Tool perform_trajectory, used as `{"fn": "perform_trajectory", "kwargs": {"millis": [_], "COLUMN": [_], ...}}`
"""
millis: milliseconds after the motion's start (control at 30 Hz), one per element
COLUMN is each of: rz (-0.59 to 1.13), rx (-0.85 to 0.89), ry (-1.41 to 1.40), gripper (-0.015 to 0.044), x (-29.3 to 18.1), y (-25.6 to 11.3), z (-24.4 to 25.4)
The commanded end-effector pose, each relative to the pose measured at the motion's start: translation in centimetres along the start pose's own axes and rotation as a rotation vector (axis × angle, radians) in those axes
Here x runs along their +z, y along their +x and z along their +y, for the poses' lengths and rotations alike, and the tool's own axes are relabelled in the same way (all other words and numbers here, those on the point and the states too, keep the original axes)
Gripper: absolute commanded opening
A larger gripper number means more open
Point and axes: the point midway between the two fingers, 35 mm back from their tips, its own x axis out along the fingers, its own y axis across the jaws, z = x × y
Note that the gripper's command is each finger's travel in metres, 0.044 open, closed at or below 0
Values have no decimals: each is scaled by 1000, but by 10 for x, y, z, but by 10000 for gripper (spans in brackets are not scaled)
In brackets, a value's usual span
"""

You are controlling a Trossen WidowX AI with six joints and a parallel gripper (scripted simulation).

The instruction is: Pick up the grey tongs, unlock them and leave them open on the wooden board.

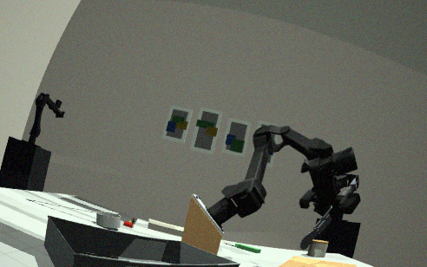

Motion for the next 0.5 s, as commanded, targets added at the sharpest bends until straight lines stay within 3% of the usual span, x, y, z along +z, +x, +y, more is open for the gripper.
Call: {"fn": "perform_trajectory", "kwargs": {"millis": [0,467], "rz": [51,312], "rx": [6,18], "ry": [15,72], "gripper": [-150,-150], "x": [6,10], "y": [5,20], "z": [-2,-3]}}
